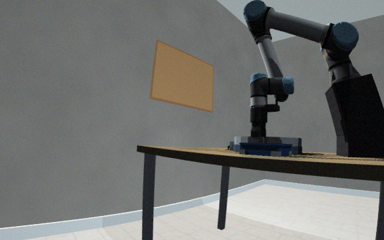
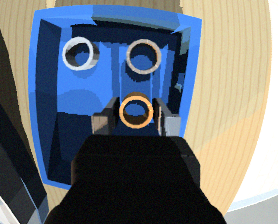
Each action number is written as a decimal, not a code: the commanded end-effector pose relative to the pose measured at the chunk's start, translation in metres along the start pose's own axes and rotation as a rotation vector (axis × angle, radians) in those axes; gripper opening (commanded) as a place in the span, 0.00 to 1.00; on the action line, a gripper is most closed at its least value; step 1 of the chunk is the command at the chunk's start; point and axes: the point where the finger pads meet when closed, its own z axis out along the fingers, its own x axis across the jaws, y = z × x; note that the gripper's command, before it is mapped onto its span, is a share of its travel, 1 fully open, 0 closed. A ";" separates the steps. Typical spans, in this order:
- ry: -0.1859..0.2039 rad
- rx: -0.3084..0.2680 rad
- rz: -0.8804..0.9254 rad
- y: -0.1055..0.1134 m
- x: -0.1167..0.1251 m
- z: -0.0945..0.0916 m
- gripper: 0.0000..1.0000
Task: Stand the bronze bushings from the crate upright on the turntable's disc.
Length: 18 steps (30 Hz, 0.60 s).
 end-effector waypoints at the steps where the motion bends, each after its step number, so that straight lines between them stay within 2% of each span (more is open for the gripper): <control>1: 0.001 -0.001 0.000 0.000 0.000 0.000 0.76; 3: 0.001 -0.001 0.000 0.000 0.000 0.000 0.76; 4: 0.001 -0.001 0.000 0.000 0.000 0.000 0.00; 18: 0.001 -0.001 0.000 0.000 0.000 0.000 0.00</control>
